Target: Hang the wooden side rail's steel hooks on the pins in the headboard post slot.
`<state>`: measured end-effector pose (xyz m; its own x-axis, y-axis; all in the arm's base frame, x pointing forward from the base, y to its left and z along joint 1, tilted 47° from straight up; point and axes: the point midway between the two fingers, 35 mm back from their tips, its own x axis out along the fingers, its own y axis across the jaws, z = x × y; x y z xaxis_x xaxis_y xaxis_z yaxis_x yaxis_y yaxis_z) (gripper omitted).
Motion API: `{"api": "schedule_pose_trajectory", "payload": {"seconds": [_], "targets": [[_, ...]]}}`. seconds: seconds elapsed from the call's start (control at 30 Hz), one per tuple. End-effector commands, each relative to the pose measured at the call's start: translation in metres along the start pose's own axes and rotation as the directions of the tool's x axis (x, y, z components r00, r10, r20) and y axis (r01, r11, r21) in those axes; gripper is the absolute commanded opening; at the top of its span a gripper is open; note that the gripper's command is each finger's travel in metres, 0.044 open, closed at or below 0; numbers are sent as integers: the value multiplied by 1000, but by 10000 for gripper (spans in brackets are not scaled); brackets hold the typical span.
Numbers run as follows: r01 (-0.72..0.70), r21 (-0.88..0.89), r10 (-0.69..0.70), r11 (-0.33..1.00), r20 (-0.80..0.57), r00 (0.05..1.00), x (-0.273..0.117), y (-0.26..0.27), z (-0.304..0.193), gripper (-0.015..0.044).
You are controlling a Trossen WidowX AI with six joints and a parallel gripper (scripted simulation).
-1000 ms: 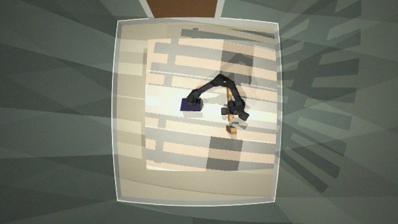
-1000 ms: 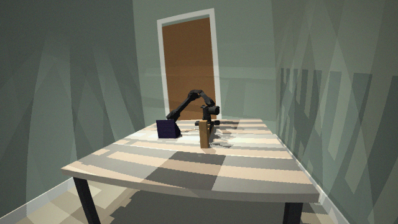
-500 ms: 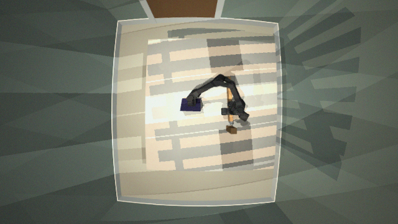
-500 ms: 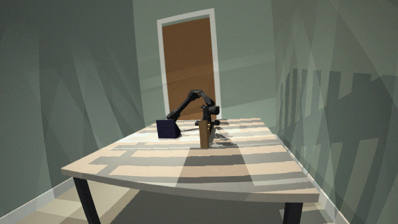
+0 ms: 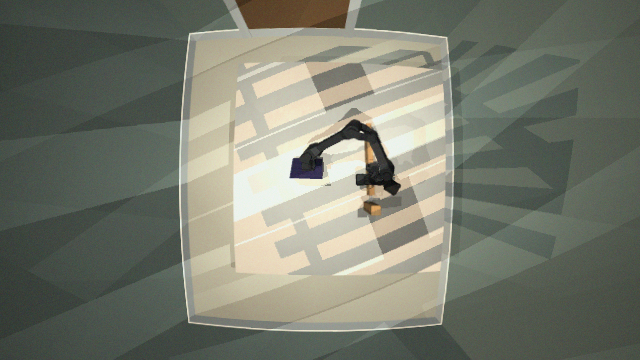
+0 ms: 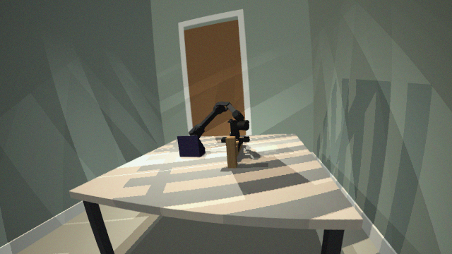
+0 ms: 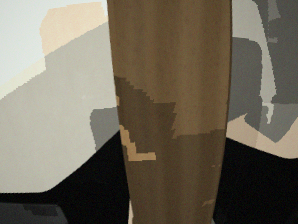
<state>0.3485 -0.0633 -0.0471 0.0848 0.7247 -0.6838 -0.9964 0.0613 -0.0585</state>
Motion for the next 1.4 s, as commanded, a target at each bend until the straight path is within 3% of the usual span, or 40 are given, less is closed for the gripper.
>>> {"api": "schedule_pose_trajectory", "payload": {"seconds": [0.0, 1.37], "targets": [[6, -4, -6, 1000, -5, 1000, -3, -2, -2, 0], [6, -4, -6, 1000, -6, 1000, -4, -1, -6, 0]]}}
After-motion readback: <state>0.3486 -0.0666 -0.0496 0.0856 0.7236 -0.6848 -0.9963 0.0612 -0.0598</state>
